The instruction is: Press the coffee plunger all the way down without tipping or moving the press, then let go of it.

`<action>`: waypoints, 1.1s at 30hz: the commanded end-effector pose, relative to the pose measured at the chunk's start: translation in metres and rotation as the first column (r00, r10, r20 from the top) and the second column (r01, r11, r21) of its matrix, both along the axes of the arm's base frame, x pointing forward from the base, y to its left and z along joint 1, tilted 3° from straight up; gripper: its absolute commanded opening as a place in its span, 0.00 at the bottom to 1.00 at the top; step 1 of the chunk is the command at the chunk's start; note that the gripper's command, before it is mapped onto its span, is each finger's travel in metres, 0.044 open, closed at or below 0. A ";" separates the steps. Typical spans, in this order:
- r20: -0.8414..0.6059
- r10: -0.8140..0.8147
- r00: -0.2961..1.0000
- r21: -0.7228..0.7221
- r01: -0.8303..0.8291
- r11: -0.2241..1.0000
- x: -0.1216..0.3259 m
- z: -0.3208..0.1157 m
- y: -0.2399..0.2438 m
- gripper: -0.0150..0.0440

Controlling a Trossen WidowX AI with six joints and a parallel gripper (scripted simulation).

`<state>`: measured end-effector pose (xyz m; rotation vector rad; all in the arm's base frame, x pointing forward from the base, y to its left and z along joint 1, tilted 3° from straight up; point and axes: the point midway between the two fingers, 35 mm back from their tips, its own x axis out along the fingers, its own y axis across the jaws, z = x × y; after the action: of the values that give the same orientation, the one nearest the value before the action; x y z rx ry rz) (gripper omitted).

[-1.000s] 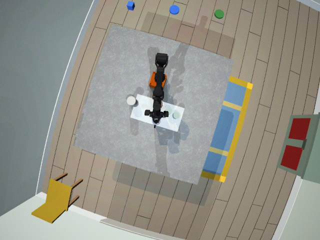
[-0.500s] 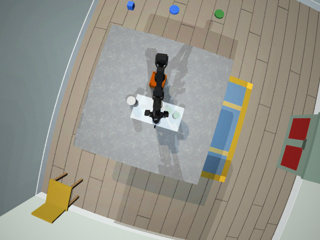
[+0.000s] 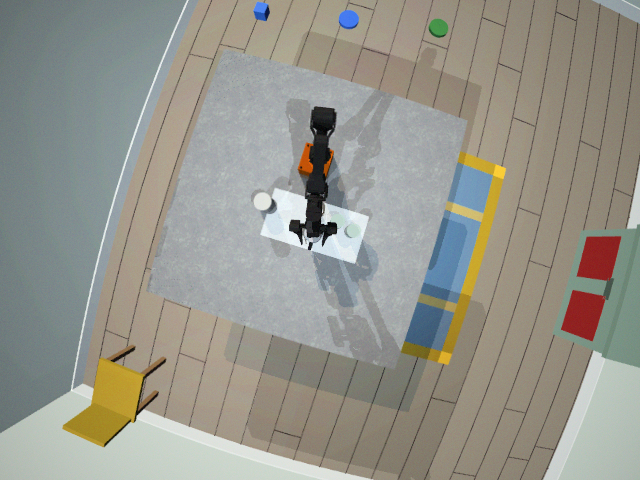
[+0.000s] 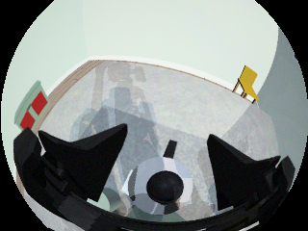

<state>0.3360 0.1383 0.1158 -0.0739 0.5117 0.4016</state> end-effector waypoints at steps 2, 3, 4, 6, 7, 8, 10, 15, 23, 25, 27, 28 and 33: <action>0.000 0.000 1.000 0.000 0.000 1.000 0.000 0.000 0.000 1.00; 0.008 0.006 1.000 -0.012 -0.005 1.000 0.000 0.001 0.000 1.00; 0.008 0.005 1.000 -0.012 -0.005 1.000 -0.001 0.003 0.000 1.00; 0.006 0.005 1.000 -0.011 -0.005 1.000 -0.002 0.011 -0.002 1.00; 0.004 0.005 1.000 -0.010 -0.005 1.000 -0.004 0.017 -0.003 1.00; 0.001 0.004 1.000 -0.009 -0.004 1.000 -0.007 0.024 -0.005 1.00; -0.005 0.001 1.000 -0.007 -0.001 1.000 -0.014 0.042 -0.009 1.00; -0.019 -0.004 1.000 -0.002 0.004 1.000 -0.037 0.078 -0.020 1.00; -0.019 -0.004 1.000 -0.002 0.004 1.000 -0.037 0.074 -0.020 1.00; -0.019 -0.004 1.000 -0.002 0.004 1.000 -0.037 0.074 -0.020 1.00; -0.019 -0.004 1.000 -0.002 0.004 1.000 -0.037 0.074 -0.020 1.00; -0.019 -0.004 1.000 -0.002 0.004 1.000 -0.037 0.074 -0.020 1.00; -0.019 -0.004 1.000 -0.002 0.004 1.000 -0.037 0.074 -0.020 1.00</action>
<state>0.2997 0.1177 0.1898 -0.0712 0.5309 0.3946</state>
